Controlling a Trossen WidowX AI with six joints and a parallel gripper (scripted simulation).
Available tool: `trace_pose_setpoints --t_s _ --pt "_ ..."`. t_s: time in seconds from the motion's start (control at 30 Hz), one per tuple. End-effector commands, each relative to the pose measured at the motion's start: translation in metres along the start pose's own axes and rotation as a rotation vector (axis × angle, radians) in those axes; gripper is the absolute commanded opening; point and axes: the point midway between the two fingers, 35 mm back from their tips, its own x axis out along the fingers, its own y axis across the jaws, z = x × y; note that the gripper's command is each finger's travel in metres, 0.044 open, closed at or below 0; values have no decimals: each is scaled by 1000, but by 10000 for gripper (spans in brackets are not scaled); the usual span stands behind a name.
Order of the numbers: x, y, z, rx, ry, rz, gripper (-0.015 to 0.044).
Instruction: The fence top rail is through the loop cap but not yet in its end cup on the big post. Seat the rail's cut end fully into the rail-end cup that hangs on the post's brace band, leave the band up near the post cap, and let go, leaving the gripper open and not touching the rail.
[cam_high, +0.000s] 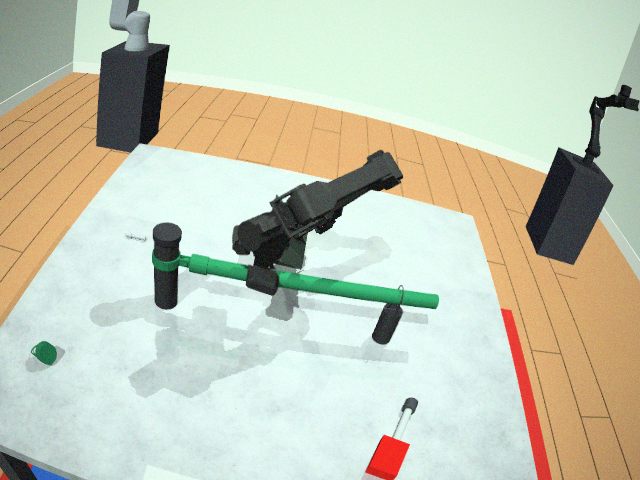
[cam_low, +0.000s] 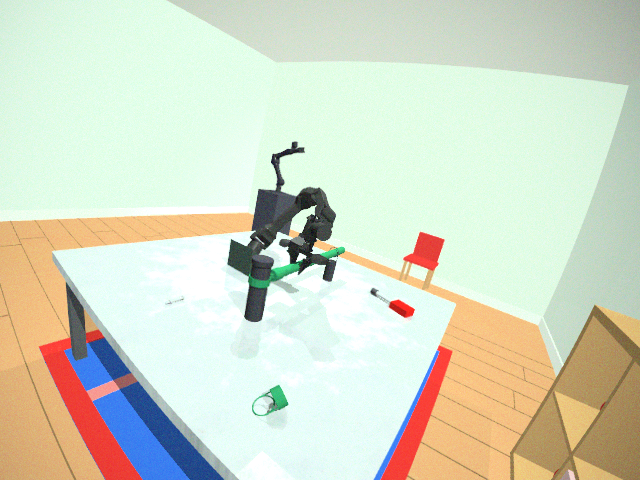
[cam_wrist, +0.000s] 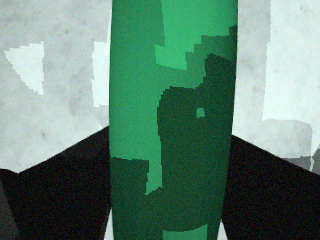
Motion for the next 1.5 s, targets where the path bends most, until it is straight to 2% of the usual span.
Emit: trace_pose_setpoints --t_s 0.0,0.5,0.83,1.07,1.33,1.47 --pt "-5 2 9 5 -19 17 0" --pt "1 0 4 0 -1 2 0" --pt "0 0 4 0 -1 2 263" --pt "-32 -2 -17 0 -1 0 440" --pt "-46 -4 -23 -2 1 -4 440" --pt "-74 -6 -24 -2 1 -5 440"
